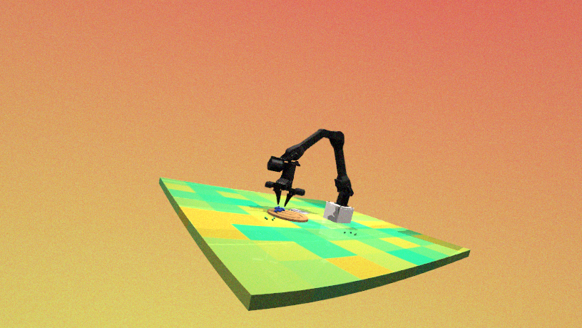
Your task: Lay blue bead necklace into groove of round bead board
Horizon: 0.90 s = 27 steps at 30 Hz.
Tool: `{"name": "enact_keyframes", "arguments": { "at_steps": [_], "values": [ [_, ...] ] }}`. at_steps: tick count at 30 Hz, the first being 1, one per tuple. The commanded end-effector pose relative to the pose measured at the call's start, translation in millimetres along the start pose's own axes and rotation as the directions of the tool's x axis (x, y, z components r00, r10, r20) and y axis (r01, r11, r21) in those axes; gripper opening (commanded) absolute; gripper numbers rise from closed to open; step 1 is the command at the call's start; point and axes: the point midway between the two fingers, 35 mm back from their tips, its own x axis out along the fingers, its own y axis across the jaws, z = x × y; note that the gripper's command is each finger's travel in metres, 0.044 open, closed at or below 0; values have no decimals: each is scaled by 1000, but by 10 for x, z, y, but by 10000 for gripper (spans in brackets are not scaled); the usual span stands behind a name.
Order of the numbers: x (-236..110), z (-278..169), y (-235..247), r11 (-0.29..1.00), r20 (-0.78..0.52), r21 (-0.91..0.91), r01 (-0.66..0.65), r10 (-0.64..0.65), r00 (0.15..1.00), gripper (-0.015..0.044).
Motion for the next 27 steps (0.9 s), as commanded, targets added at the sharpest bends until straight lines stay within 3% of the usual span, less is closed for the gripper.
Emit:
{"name": "enact_keyframes", "arguments": {
  "at_steps": [1,22,27],
  "values": [
    [-124,321,-114,691,2,-723,3,-2,1000,120],
    [-124,321,-114,691,2,-723,3,-2,1000,120],
    [54,321,-113,691,2,-723,3,-2,1000,120]
  ]
}}
